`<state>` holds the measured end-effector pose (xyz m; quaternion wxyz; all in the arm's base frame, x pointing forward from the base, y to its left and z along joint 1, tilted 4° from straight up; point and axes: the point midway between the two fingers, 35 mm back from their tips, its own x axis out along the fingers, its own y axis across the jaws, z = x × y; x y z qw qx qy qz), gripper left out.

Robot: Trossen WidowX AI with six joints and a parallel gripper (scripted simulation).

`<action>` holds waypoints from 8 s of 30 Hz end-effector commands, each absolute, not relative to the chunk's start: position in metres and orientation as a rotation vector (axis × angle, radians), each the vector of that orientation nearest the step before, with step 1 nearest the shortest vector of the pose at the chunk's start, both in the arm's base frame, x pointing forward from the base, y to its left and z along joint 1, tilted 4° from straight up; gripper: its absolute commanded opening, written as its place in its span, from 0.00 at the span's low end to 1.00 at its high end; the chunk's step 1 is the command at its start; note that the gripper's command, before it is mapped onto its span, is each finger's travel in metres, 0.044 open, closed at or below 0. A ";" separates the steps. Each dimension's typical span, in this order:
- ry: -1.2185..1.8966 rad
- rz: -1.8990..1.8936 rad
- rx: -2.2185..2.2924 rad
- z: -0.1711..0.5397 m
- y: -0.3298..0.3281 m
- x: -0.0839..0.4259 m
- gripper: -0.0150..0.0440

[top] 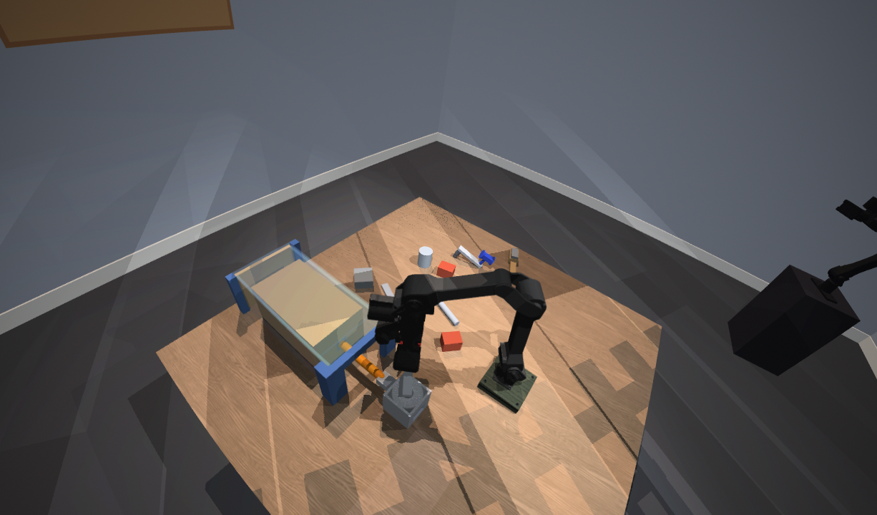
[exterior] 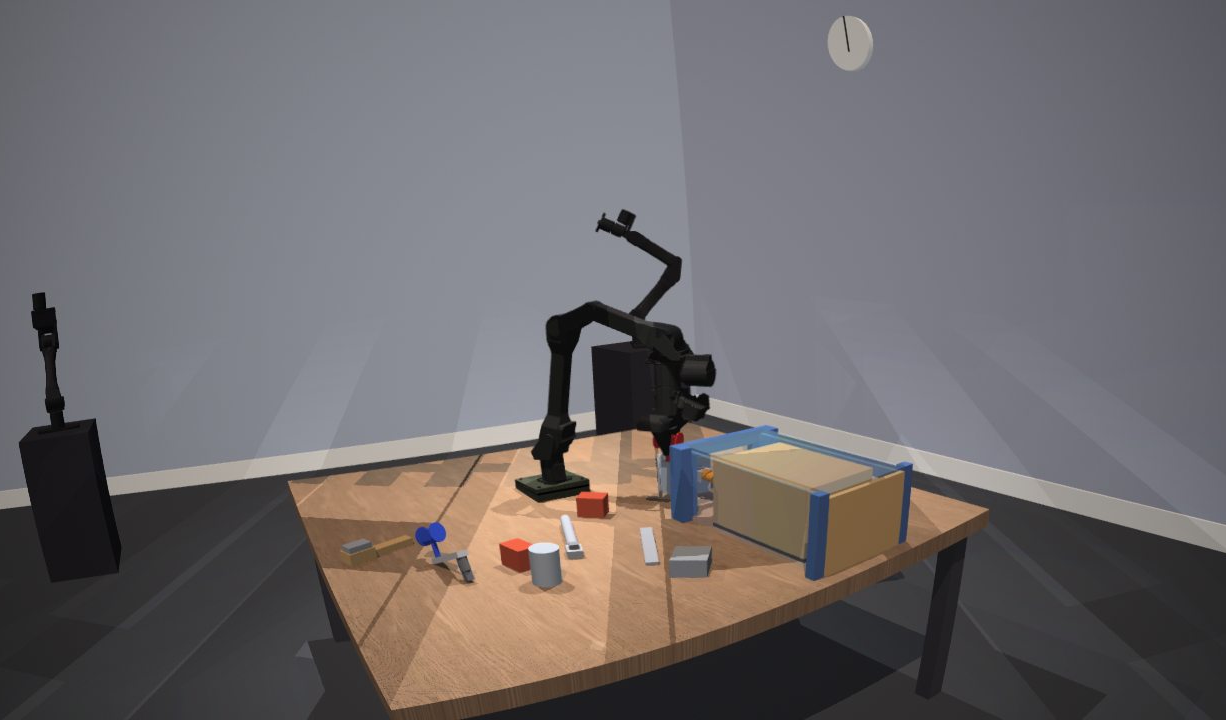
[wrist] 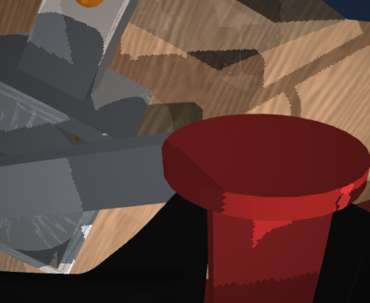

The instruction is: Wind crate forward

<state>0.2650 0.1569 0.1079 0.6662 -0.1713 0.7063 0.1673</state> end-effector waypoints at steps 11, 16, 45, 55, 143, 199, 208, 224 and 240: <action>1.576 0.388 -0.378 0.106 0.175 0.283 0.25; 1.576 0.388 -0.378 0.106 0.180 0.287 0.25; 1.574 0.390 -0.376 0.106 0.214 0.303 0.25; 1.573 0.391 -0.375 0.106 0.226 0.306 0.25; 1.575 0.399 -0.368 0.109 0.323 0.262 0.25; 1.580 0.402 -0.366 0.112 0.339 0.193 0.25; 1.581 0.402 -0.366 0.112 0.337 0.182 0.25; 1.583 0.402 -0.366 0.113 0.330 0.163 0.25; 1.585 0.401 -0.367 0.113 0.320 0.145 0.25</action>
